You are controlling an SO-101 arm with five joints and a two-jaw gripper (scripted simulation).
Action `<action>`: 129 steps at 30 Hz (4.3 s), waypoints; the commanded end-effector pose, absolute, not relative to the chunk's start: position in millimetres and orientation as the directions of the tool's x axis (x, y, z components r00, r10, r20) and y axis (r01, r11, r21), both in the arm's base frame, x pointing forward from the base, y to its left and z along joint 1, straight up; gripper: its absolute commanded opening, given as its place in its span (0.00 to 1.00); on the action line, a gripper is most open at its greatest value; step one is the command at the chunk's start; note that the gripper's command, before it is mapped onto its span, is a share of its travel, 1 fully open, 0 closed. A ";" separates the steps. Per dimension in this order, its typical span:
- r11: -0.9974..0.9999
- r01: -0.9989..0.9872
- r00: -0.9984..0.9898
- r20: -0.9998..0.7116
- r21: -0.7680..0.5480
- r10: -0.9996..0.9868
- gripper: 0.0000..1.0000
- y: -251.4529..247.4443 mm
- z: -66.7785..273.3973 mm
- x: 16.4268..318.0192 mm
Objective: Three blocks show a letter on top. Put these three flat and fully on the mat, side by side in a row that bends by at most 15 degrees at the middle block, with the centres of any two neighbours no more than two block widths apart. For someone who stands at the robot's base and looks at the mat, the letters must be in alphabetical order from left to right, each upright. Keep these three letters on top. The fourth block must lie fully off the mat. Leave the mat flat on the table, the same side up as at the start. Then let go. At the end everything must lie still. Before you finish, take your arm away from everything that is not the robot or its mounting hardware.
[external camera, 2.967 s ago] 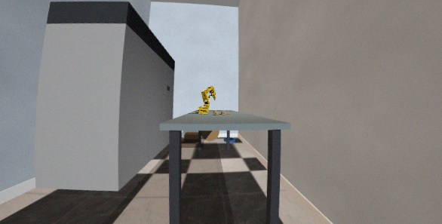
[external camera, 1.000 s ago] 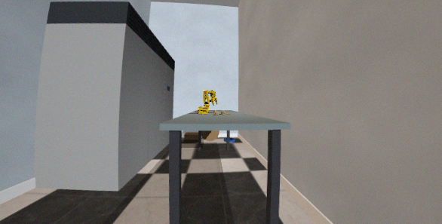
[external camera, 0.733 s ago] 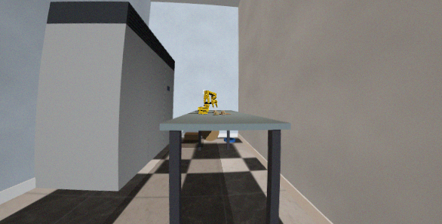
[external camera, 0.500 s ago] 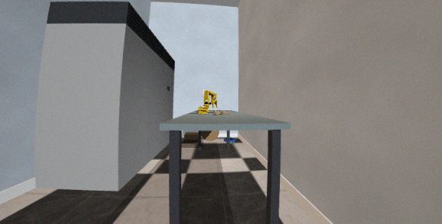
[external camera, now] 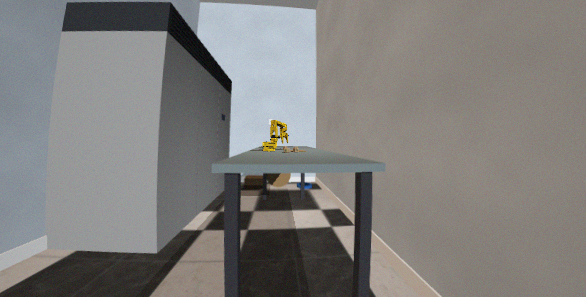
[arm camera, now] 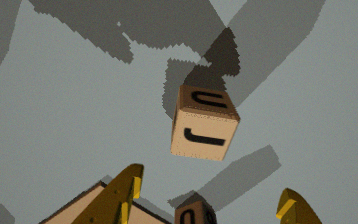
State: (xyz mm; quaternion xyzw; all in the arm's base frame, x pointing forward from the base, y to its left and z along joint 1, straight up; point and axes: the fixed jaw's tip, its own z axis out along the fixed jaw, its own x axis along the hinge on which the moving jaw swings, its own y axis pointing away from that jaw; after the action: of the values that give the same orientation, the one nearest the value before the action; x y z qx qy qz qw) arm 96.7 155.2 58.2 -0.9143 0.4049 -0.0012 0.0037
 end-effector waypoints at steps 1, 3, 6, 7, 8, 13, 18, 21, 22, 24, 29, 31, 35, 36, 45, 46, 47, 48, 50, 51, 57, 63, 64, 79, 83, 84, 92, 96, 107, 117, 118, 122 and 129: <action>-0.658 -0.746 0.664 -0.031 -0.106 -0.747 0.35 166.8 72.1 102.6; -0.658 -0.746 0.664 -0.031 -0.106 -0.747 0.35 166.8 72.1 102.6; -0.658 -0.746 0.664 -0.031 -0.106 -0.747 0.35 166.8 72.1 102.6; -0.658 -0.746 0.664 -0.031 -0.106 -0.747 0.35 166.8 72.1 102.6; -0.658 -0.746 0.664 -0.031 -0.106 -0.747 0.35 166.8 72.1 102.6; -0.658 -0.746 0.664 -0.031 -0.106 -0.747 0.35 166.8 72.1 102.6; -0.658 -0.746 0.664 -0.031 -0.106 -0.747 0.35 166.8 72.1 102.6; -0.658 -0.746 0.664 -0.031 -0.106 -0.747 0.35 166.9 71.6 102.7; -0.658 -0.746 0.664 -0.031 -0.106 -0.747 0.35 167.0 71.3 102.7; -0.658 -0.746 0.664 -0.031 -0.106 -0.747 0.35 167.2 70.4 102.8; -0.658 -0.746 0.664 -0.031 -0.106 -0.747 0.35 167.9 66.1 103.3; -0.658 -0.746 0.664 -0.031 -0.106 -0.747 0.35 168.3 63.6 103.5; -0.658 -0.746 0.664 -0.031 -0.106 -0.747 0.35 168.7 60.7 103.8; -0.658 -0.746 0.664 -0.031 -0.106 -0.747 0.35 168.9 59.2 103.9; -0.658 -0.746 0.664 -0.031 -0.106 -0.747 0.35 170.2 44.4 104.7; -0.658 -0.746 0.664 -0.031 -0.106 -0.747 0.35 170.2 42.9 104.7; -0.658 -0.746 0.664 -0.031 -0.106 -0.747 0.35 170.3 41.5 104.8; -0.658 -0.746 0.664 -0.031 -0.106 -0.747 0.35 170.3 40.1 104.8; -0.658 -0.746 0.664 -0.031 -0.106 -0.747 0.35 170.3 40.1 104.8; -0.658 -0.746 0.664 -0.031 -0.106 -0.747 0.35 170.3 38.8 104.8; -0.658 -0.746 0.664 -0.031 -0.106 -0.747 0.35 170.3 33.4 104.8; -0.658 -0.746 0.664 -0.031 -0.106 -0.747 0.35 170.2 31.8 104.7; -0.658 -0.746 0.664 -0.031 -0.106 -0.747 0.35 170.2 31.7 104.7; -0.658 -0.746 0.664 -0.031 -0.106 -0.747 0.33 171.1 31.8 105.7; -0.658 -0.746 0.664 -0.031 -0.107 -0.747 0.31 171.7 31.9 106.5; -0.658 -0.746 0.664 -0.031 -0.107 -0.747 0.31 171.7 31.9 106.5; -0.658 -0.746 0.664 -0.030 -0.107 -0.747 0.25 173.9 32.1 109.1; -0.658 -0.746 0.664 -0.030 -0.107 -0.747 0.22 175.1 32.2 110.4; -0.658 -0.746 0.664 -0.030 -0.107 -0.747 0.17 176.9 32.2 112.6; -0.658 -0.746 0.664 -0.030 -0.107 -0.747 0.16 177.2 32.3 113.0; -0.658 -0.746 0.664 -0.030 -0.107 -0.747 0.16 177.2 32.3 113.0; -0.658 -0.746 0.664 -0.030 -0.107 -0.747 0.14 177.2 32.3 113.0; -0.658 -0.746 0.664 -0.030 -0.107 -0.747 0.02 177.2 32.3 113.0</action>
State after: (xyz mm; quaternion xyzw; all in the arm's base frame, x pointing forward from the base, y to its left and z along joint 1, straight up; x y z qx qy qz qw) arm 103.0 163.9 15.3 -0.9119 0.4104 -0.0008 0.0018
